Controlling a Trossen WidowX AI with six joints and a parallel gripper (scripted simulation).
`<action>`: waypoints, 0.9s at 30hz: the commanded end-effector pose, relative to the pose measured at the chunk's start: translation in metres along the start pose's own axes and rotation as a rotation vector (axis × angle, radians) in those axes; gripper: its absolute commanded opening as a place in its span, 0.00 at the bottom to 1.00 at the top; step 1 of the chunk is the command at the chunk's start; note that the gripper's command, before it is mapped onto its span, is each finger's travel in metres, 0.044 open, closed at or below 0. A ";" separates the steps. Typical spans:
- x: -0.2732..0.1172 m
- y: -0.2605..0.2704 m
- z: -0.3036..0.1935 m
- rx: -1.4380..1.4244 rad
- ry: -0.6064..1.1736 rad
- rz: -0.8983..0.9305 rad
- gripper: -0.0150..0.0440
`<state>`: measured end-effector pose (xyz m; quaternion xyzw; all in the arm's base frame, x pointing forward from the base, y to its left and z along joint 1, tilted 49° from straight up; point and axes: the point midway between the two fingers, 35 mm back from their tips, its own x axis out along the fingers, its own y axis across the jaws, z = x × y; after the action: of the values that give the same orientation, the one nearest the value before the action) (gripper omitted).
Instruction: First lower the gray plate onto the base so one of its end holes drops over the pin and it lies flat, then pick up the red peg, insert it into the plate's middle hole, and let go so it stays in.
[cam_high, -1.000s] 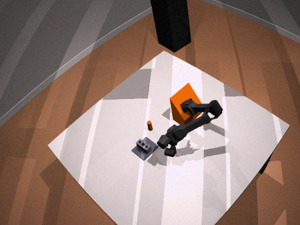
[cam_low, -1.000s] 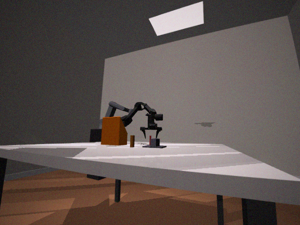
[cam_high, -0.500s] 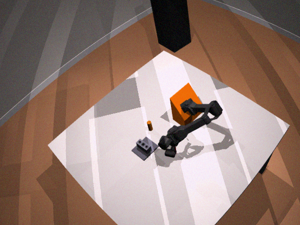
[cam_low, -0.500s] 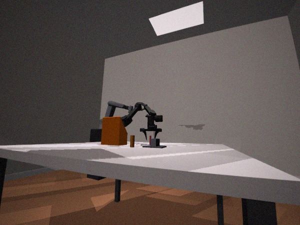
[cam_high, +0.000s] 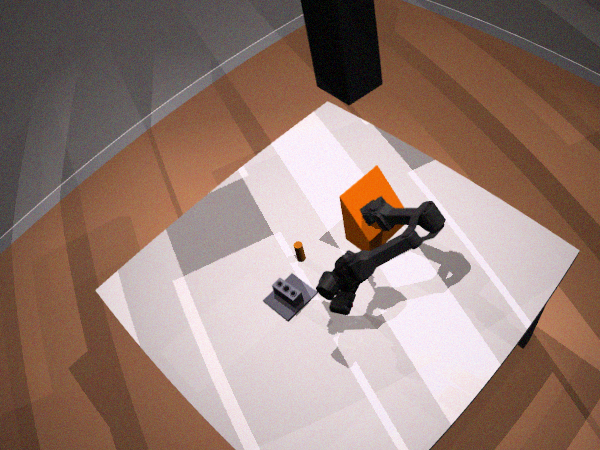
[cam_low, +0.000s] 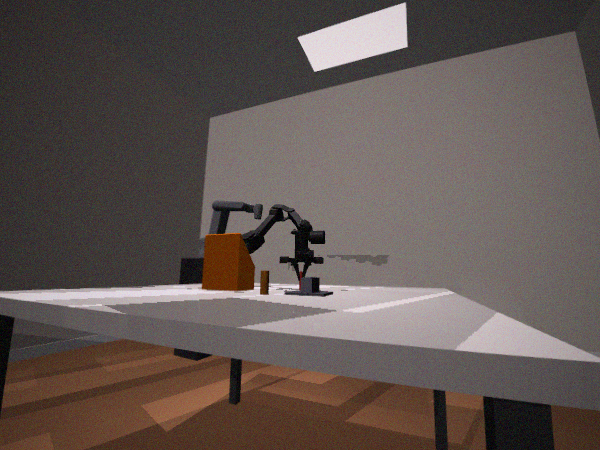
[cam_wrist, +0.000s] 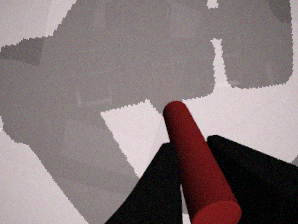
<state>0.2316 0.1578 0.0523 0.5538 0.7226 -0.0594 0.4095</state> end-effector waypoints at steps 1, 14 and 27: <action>0.000 -0.001 0.000 0.005 0.001 -0.001 0.25; -0.021 0.001 0.005 0.005 -0.010 -0.005 0.25; -0.061 0.003 0.009 0.006 -0.015 -0.009 0.25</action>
<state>0.2393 0.1167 0.0794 0.5527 0.7225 -0.0692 0.4096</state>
